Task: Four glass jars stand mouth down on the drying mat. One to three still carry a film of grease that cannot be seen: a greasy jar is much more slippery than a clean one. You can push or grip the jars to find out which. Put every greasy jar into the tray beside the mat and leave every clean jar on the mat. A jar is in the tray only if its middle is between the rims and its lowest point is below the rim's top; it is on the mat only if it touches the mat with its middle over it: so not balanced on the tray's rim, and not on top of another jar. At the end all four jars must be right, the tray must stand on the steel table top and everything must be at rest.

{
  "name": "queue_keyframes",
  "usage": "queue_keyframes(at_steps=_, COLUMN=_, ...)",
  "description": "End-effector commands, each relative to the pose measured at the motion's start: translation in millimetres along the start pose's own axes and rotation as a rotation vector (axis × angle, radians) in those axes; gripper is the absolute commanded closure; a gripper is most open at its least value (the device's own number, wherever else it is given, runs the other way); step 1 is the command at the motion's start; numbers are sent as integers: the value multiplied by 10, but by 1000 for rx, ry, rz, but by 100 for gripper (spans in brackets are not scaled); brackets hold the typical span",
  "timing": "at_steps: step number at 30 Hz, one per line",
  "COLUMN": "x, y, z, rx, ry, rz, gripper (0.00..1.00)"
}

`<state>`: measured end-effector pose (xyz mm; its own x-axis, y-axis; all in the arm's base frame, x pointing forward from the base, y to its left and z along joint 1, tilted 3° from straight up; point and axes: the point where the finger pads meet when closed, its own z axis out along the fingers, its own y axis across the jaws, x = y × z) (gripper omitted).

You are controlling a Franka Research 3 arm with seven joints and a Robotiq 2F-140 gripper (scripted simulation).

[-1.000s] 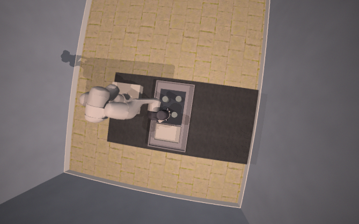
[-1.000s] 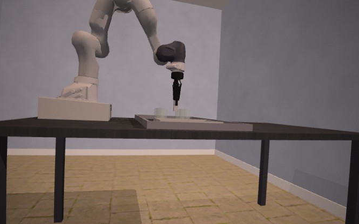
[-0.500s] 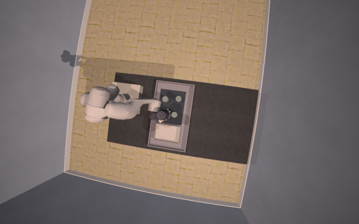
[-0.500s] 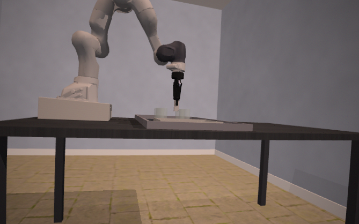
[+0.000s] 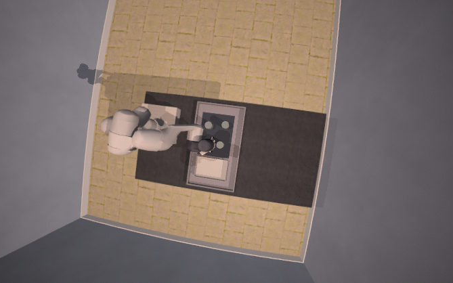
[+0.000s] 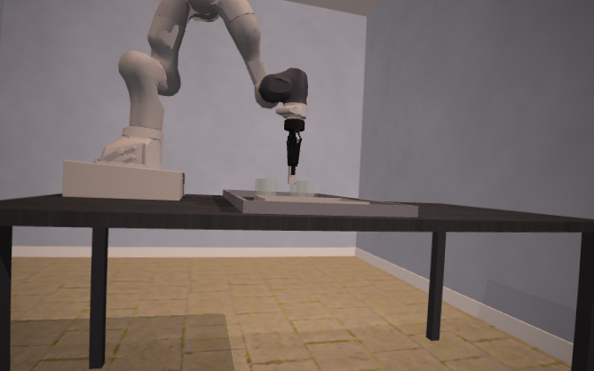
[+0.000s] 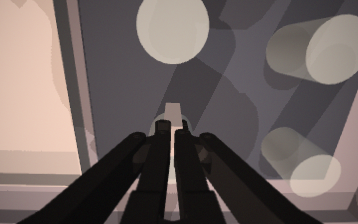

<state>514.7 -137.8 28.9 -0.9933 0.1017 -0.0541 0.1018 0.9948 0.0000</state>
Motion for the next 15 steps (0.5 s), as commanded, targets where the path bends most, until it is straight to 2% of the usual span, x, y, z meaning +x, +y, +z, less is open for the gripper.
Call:
queue_keyframes(at_steps=1, x=8, y=-4, z=12, rx=1, ry=5, rz=5, gripper=100)
queue_keyframes(at_steps=15, x=-8, y=-4, z=13, rx=1, ry=5, rz=5, gripper=100)
